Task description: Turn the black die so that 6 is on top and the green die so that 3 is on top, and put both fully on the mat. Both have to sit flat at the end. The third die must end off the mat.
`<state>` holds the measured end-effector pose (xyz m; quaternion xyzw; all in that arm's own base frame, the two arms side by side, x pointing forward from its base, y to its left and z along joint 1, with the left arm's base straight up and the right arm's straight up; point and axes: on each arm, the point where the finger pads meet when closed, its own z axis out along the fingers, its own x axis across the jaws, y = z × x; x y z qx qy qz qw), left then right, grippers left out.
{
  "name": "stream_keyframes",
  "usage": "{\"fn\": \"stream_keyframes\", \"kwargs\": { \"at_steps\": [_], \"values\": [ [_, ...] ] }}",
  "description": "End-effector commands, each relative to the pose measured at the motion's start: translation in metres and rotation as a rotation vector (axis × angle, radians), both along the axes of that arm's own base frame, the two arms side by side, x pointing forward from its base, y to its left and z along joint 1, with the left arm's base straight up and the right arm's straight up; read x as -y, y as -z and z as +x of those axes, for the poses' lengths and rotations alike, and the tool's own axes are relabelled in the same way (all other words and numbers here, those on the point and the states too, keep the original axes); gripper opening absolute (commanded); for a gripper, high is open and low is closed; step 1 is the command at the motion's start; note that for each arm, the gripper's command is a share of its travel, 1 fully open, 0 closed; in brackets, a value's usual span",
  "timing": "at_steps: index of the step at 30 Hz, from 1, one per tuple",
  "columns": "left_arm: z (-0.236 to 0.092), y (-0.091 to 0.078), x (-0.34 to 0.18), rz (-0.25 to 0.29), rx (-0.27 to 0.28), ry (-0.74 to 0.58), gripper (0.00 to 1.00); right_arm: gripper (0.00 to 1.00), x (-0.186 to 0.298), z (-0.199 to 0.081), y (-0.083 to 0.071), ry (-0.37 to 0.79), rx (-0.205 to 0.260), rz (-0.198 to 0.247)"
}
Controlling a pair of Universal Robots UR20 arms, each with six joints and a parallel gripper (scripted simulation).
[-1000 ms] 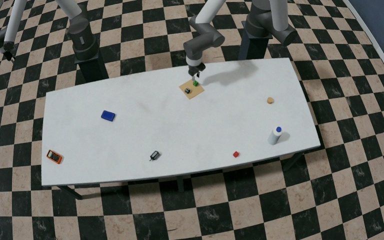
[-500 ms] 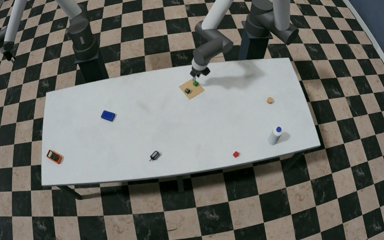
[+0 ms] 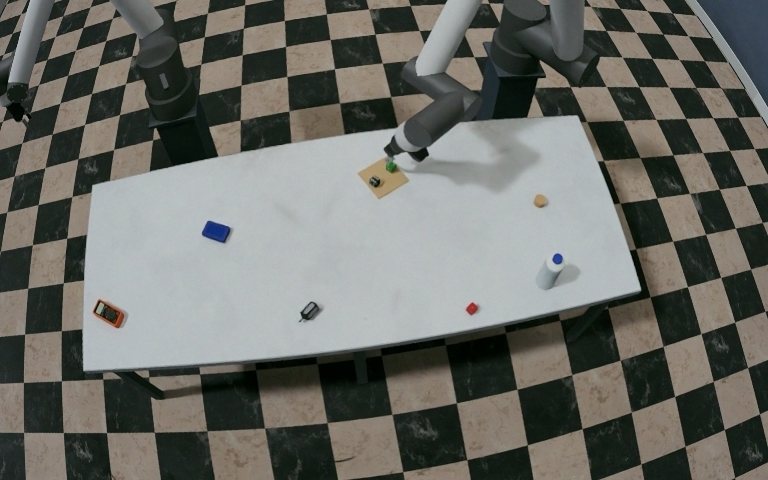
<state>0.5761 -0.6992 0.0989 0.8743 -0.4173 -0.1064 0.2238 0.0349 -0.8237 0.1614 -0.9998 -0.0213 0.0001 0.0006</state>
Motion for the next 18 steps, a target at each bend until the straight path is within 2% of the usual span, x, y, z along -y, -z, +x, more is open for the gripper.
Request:
{"fn": "stream_keyframes", "kwargs": {
  "at_steps": [1, 8, 13, 18],
  "values": [
    [-0.0003, 0.0007, 0.0002, -0.033, -0.043, 0.003, 0.87, 1.0, 0.0004, 0.0001, -0.0006, 0.0, 0.0, -0.001],
    [0.001, 0.002, -0.0009, -0.157, -0.197, 0.003, 0.87, 1.0, 0.0004, 0.0001, -0.0006, 0.0, 0.0, -0.001],
    [0.0017, 0.0018, -0.0011, -0.178, -0.221, 0.002, 0.87, 1.0, 0.0004, 0.0001, -0.0006, 0.0, 0.0, -0.001],
    [0.0017, 0.0018, -0.0011, -0.178, -0.222, 0.002, 0.87, 1.0, 0.0004, 0.0001, -0.0006, 0.0, 0.0, -0.001]
  ]
}}
